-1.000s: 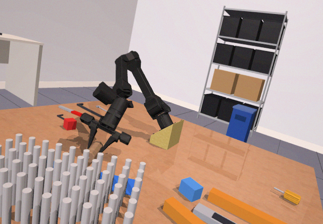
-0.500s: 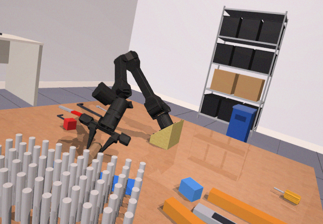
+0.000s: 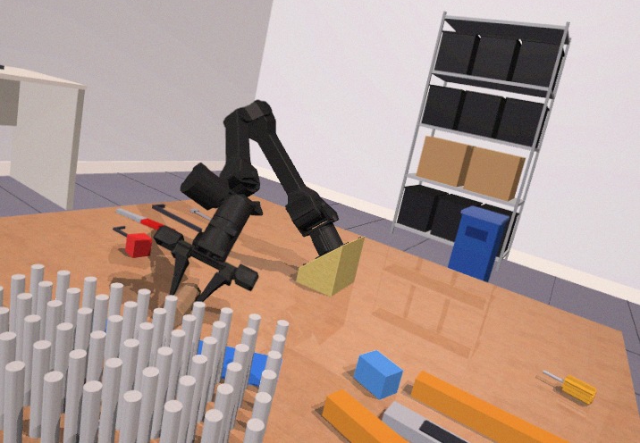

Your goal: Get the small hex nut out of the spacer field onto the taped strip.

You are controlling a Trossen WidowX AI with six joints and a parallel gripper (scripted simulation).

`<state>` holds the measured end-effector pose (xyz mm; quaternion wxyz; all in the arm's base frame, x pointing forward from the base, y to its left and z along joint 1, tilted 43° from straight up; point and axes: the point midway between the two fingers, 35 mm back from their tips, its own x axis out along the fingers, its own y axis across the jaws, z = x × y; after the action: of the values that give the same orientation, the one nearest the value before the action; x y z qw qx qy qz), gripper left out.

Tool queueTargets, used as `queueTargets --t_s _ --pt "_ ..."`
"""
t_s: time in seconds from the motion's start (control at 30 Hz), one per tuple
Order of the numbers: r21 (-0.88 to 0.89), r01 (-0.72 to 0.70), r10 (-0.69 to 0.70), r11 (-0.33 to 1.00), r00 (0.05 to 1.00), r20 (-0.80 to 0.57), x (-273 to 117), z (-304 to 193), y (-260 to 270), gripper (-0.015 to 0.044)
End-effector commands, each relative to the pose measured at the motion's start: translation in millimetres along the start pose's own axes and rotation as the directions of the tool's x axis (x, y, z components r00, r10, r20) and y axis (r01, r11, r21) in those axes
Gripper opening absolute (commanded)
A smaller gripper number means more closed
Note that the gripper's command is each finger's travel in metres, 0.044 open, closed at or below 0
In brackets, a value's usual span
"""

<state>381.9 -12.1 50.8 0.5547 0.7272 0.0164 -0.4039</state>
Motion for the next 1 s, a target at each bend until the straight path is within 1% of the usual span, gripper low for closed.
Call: queueTargets --t_s 0.0,0.97 --pt "0.008 -0.007 0.007 1.0 1.0 -0.003 1.5 -3.7 2.4 0.0" --pt "0.009 -0.007 0.007 1.0 1.0 -0.004 11.4 -18.8 1.9 0.0"
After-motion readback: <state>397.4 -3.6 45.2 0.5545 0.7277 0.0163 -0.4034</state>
